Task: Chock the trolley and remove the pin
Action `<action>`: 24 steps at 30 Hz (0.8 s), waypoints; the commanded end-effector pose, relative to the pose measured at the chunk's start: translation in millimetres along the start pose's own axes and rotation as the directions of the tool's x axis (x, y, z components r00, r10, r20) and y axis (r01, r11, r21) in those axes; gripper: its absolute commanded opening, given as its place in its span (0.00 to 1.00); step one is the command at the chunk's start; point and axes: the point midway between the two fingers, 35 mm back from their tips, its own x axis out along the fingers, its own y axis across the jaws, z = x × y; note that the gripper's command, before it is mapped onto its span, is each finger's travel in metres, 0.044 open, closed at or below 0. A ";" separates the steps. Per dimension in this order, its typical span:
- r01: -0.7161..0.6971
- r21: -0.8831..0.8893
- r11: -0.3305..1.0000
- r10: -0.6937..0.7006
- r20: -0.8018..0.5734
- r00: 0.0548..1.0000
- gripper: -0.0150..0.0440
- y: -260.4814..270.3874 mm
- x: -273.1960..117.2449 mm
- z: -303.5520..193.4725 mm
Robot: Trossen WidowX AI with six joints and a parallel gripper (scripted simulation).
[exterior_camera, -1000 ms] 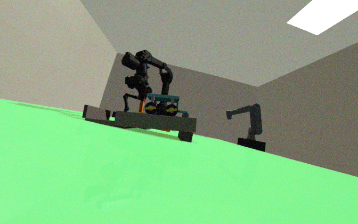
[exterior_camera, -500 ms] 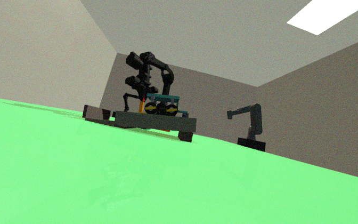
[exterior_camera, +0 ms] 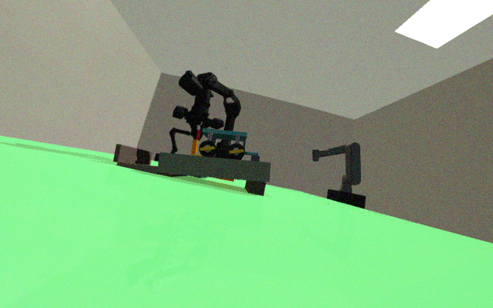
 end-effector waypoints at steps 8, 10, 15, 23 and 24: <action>-0.056 0.320 0.946 0.042 0.052 0.998 0.25 -1.3 -0.6 -2.1; -0.068 0.376 0.924 0.049 0.061 0.997 0.25 -1.5 -0.6 -2.5; -0.101 0.509 0.855 0.067 0.084 0.994 0.25 -2.0 -0.7 -3.5; -0.131 0.618 0.775 0.084 0.105 0.991 0.25 -2.5 -1.0 -4.4; -0.131 0.618 0.775 0.084 0.105 0.991 0.25 -2.5 -1.0 -4.4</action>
